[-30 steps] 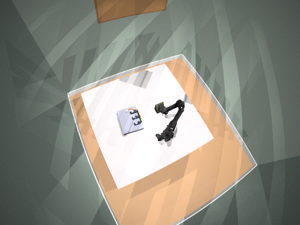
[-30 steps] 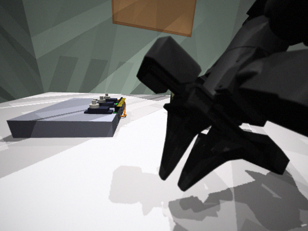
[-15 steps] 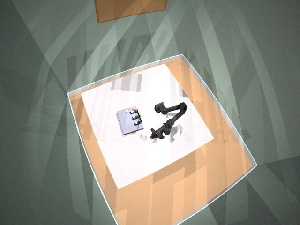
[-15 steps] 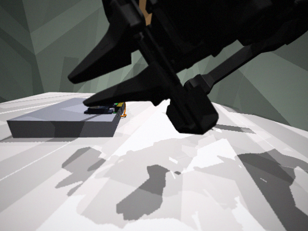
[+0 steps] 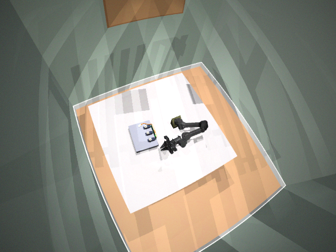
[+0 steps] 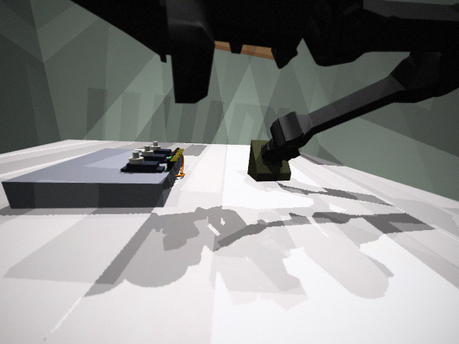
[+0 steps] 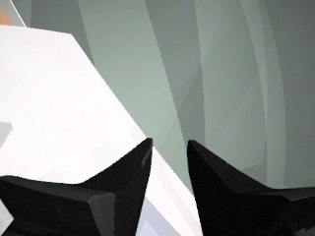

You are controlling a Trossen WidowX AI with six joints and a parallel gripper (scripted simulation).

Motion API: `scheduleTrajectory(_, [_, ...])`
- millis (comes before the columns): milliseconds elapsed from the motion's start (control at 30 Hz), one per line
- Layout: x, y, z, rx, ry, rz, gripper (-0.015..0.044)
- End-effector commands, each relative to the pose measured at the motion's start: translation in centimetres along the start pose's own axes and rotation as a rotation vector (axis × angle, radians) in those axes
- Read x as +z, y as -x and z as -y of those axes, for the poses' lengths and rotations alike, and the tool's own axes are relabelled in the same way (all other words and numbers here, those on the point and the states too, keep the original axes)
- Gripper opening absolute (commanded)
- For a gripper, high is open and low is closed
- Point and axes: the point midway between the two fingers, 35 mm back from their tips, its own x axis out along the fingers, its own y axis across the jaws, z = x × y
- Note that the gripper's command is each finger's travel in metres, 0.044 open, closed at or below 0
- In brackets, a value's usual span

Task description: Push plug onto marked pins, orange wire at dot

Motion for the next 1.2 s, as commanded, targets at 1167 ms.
scheduleTrajectory(1167, [-19.6,-10.2,11.4,0.195,0.036,-0.899,0.0115])
